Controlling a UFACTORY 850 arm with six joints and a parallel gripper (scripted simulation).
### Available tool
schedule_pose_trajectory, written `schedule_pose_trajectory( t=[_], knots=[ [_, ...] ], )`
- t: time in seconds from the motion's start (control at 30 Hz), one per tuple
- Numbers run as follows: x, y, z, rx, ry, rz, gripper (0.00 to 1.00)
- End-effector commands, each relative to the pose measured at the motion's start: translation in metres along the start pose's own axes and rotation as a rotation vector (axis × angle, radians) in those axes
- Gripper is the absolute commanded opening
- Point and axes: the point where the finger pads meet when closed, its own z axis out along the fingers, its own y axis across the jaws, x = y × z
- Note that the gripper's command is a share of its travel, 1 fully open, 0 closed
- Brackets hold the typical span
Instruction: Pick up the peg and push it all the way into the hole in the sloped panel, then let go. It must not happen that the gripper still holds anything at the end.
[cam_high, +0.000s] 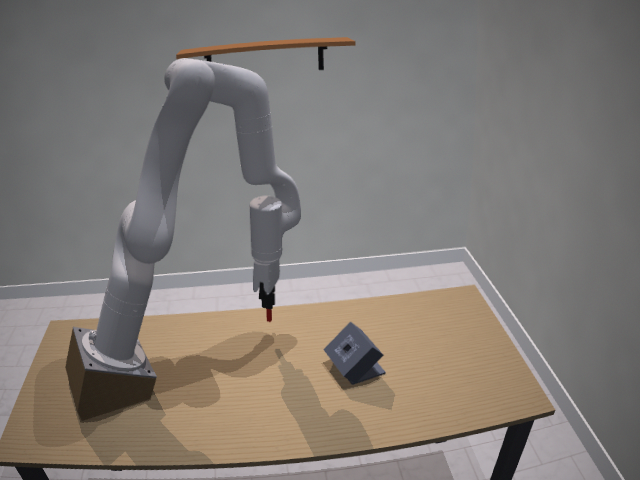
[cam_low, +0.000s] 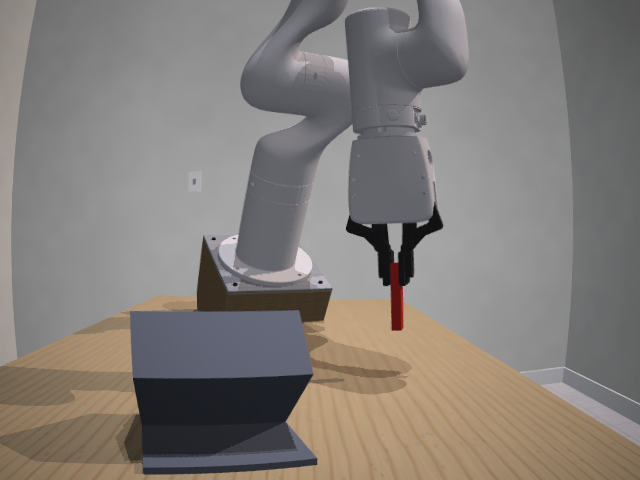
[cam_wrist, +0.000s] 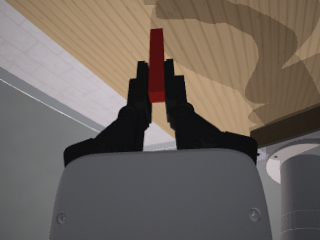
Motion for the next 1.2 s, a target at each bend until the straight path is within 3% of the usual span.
schedule_pose_trajectory(
  t=[0.0,0.67,1.17],
  knots=[
    [0.001,0.004,-0.007,-0.001,-0.022,0.032,0.0],
    [0.0,0.026,-0.006,0.029,-0.091,0.154,0.0],
    [0.004,0.04,-0.007,0.089,-0.132,0.268,0.0]
  ],
)
